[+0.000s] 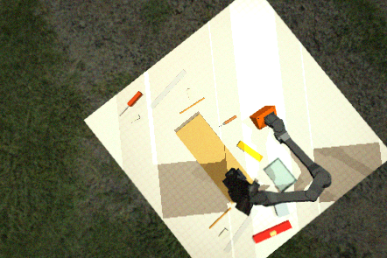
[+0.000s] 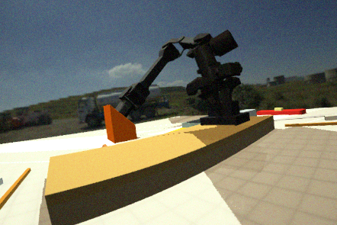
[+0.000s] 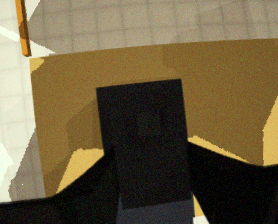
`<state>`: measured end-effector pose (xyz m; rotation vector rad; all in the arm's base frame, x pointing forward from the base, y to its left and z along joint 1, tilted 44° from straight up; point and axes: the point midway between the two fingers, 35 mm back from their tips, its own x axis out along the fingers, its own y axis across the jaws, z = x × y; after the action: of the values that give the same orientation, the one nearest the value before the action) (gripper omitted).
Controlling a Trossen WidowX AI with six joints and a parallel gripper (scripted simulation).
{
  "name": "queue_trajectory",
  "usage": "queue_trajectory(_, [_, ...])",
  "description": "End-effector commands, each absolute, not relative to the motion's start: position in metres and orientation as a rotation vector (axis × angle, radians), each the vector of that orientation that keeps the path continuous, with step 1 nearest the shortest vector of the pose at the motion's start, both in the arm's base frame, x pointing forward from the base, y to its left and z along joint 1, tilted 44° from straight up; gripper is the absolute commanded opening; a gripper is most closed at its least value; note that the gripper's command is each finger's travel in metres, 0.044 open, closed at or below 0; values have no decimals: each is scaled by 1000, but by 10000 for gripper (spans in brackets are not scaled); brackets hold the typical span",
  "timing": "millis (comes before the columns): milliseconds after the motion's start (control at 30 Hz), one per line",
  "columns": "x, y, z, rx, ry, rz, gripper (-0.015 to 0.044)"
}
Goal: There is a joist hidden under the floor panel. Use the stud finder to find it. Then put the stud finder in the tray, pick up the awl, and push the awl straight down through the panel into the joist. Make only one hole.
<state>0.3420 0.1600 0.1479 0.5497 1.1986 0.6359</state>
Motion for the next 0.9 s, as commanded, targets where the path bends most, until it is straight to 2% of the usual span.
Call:
queue_trajectory(0, [344,153,139,551,1202,634,0])
queue_trajectory(867, [352,117,104,548,1203,632,0])
